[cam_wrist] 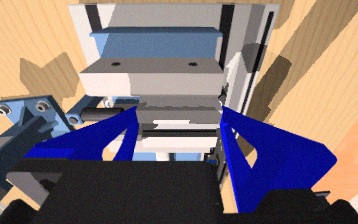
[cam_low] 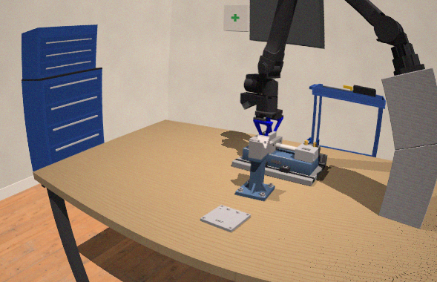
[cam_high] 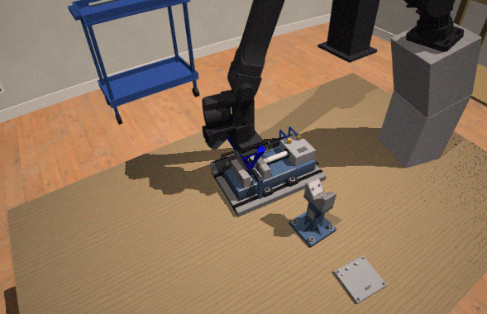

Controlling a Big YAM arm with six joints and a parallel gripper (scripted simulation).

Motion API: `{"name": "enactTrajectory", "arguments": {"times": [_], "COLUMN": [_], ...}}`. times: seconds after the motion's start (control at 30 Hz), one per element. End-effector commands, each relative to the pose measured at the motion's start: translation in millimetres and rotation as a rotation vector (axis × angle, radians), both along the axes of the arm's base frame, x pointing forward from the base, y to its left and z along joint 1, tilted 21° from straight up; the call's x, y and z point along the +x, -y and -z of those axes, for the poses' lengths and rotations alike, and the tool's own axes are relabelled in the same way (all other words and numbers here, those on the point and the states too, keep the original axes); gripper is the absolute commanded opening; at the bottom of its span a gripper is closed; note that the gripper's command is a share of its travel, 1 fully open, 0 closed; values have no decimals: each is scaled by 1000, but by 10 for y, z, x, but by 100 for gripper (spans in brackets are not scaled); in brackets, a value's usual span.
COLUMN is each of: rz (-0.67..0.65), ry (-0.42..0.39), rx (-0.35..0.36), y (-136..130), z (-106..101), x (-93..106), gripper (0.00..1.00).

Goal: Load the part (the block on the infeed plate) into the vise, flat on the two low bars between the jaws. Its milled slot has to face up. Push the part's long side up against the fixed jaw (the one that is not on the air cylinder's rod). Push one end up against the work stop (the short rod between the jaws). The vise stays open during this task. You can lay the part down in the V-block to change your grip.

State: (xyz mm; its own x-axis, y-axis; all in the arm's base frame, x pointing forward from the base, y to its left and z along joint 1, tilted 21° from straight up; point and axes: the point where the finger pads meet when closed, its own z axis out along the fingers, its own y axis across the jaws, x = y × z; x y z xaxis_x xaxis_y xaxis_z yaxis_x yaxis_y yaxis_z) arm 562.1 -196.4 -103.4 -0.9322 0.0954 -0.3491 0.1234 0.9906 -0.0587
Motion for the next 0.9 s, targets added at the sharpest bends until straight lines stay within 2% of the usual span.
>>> {"name": "enactTrajectory", "arguments": {"times": [0.0,0.87], "rz": [-1,-1], "ry": [47,53], "rx": [-17,-19], "y": [4,6], "z": [-136,-183], "x": [205,208], "gripper": [74,74]}}
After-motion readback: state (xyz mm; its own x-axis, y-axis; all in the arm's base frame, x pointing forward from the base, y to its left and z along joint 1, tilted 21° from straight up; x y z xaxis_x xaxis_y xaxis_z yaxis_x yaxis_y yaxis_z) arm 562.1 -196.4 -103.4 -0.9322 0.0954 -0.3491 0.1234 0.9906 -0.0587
